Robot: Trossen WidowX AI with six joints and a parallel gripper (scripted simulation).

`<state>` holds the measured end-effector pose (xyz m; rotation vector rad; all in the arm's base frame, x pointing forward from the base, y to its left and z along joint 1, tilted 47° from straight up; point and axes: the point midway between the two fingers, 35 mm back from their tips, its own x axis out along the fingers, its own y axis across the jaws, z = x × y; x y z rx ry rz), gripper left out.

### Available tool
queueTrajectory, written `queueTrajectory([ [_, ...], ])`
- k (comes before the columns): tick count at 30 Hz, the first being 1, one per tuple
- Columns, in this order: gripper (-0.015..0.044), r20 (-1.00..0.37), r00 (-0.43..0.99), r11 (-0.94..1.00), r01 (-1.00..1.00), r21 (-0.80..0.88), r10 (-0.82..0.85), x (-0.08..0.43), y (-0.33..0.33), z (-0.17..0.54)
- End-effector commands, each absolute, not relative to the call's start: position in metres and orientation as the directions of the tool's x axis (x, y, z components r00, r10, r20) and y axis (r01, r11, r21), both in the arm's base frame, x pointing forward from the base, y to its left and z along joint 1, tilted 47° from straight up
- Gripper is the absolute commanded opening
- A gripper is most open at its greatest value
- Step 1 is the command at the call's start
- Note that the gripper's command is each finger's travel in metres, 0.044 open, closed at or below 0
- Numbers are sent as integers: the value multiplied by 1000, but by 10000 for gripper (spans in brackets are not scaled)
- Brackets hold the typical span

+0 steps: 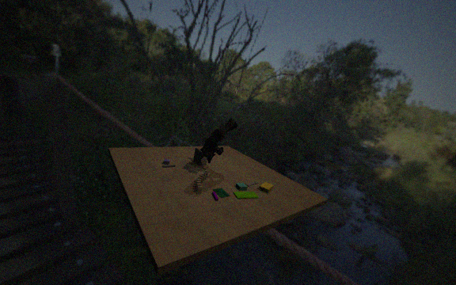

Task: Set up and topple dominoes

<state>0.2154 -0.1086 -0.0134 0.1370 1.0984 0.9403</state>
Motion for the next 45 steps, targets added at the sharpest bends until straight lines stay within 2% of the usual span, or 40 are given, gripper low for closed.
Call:
queueTrajectory([
  [1,0,-694,127,619,-583,526,709,215,-107,-14],
  [8,0,-692,128,618,-584,526,710,228,-52,-67],
  [12,0,-692,128,618,-584,526,711,228,-50,-69],
  [37,0,-691,128,620,-577,531,711,246,-70,-84],
  [45,0,-697,116,628,-555,545,707,250,-112,-63],
])
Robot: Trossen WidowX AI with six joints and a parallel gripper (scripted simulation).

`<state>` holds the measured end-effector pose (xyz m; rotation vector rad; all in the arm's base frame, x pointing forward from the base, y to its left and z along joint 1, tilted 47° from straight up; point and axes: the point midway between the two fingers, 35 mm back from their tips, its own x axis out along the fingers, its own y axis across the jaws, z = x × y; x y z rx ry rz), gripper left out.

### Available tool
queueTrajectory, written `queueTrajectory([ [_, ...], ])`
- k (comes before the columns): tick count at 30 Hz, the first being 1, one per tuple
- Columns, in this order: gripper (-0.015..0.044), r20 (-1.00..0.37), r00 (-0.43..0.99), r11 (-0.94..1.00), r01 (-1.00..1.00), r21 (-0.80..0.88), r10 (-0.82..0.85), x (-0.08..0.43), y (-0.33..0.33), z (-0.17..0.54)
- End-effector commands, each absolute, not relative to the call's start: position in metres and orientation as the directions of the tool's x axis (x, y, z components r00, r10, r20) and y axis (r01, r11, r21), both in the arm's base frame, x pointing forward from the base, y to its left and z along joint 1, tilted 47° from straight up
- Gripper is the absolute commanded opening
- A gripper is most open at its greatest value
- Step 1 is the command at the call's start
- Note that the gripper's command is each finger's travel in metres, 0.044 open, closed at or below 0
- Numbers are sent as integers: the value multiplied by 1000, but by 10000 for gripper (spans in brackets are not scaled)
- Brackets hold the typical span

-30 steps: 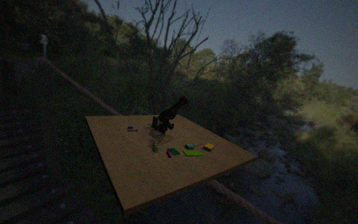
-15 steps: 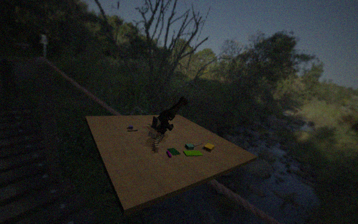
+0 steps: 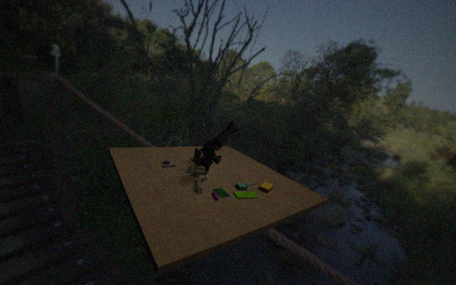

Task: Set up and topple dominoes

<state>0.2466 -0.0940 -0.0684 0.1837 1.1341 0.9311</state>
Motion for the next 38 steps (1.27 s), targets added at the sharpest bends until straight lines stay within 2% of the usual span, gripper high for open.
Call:
queueTrajectory([
  [1,0,-696,122,625,-568,536,707,251,-120,-60],
  [38,0,-695,129,620,-585,523,707,252,-129,-57],
])
